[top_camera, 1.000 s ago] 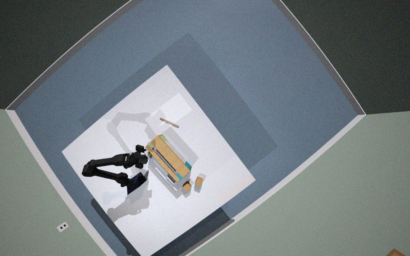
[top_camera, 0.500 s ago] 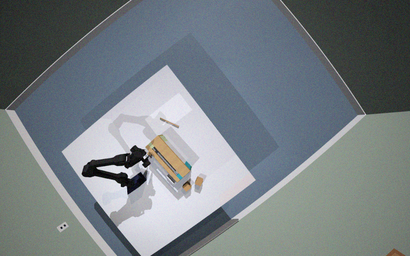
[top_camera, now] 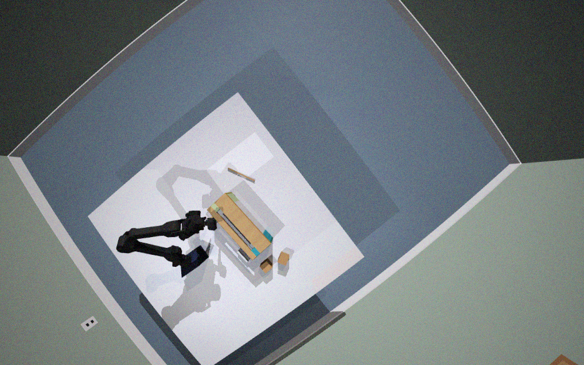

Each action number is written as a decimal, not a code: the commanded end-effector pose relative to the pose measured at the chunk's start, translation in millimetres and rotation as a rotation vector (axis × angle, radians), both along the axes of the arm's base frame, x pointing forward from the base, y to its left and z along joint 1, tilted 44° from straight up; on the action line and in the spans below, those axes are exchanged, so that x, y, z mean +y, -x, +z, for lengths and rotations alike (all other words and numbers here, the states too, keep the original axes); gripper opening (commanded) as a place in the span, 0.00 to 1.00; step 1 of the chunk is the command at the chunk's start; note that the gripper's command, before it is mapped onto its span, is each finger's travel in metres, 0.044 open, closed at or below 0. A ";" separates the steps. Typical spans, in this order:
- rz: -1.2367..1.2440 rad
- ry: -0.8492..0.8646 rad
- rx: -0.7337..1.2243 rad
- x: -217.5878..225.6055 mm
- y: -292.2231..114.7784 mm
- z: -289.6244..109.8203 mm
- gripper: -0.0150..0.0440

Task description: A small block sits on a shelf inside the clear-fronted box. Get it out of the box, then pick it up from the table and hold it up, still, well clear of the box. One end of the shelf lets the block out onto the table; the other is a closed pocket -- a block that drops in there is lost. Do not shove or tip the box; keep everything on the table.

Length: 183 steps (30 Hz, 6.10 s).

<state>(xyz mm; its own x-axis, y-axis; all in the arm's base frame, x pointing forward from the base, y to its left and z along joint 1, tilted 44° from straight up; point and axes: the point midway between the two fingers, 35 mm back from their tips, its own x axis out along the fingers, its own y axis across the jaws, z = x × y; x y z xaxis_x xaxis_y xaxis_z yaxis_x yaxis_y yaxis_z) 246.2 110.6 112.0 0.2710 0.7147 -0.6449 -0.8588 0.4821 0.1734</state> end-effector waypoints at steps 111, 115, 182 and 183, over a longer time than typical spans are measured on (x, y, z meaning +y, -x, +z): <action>1.413 0.660 -1.661 8.0 -0.2 -20.0 0.25; 1.376 0.639 -1.619 7.2 0.1 -19.7 0.25; -0.268 -0.205 0.339 -25.9 16.9 6.5 0.25; -0.292 -0.217 0.370 -26.4 17.2 7.0 0.25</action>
